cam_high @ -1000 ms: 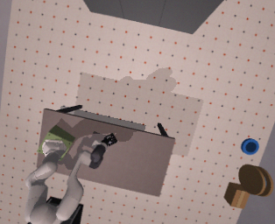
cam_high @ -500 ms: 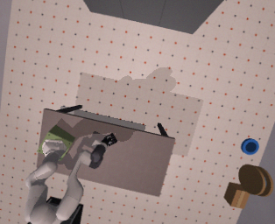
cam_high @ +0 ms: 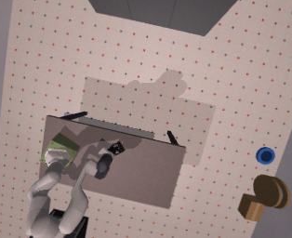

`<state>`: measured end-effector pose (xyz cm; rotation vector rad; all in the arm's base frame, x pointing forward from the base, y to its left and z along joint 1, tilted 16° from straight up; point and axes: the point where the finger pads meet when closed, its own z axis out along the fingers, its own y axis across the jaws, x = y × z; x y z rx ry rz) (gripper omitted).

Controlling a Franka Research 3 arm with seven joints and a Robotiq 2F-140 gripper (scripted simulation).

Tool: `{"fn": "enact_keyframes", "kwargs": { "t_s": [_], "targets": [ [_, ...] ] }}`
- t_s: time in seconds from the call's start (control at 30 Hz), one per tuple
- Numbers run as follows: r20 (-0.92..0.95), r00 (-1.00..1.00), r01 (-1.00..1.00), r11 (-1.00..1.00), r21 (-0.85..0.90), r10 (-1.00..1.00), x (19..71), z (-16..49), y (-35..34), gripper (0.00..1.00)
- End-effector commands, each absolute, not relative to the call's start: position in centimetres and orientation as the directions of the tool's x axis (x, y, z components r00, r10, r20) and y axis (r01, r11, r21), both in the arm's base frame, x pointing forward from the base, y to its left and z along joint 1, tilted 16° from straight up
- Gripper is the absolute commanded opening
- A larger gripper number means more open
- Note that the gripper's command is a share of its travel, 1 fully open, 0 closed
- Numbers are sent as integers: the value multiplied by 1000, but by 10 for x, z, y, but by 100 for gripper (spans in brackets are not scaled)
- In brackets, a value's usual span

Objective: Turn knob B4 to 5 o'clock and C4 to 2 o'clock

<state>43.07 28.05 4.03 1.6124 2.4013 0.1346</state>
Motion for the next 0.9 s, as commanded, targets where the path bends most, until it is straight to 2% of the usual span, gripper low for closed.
{"fn": "enact_keyframes", "kwargs": {
  "t_s": [0.0,0.87],
  "targets": [
    [-115,-215,941,238,242,970,431,41,282,5],
    [-15,158,952,-148,268,987,431,41,282,5]
  ]
}}
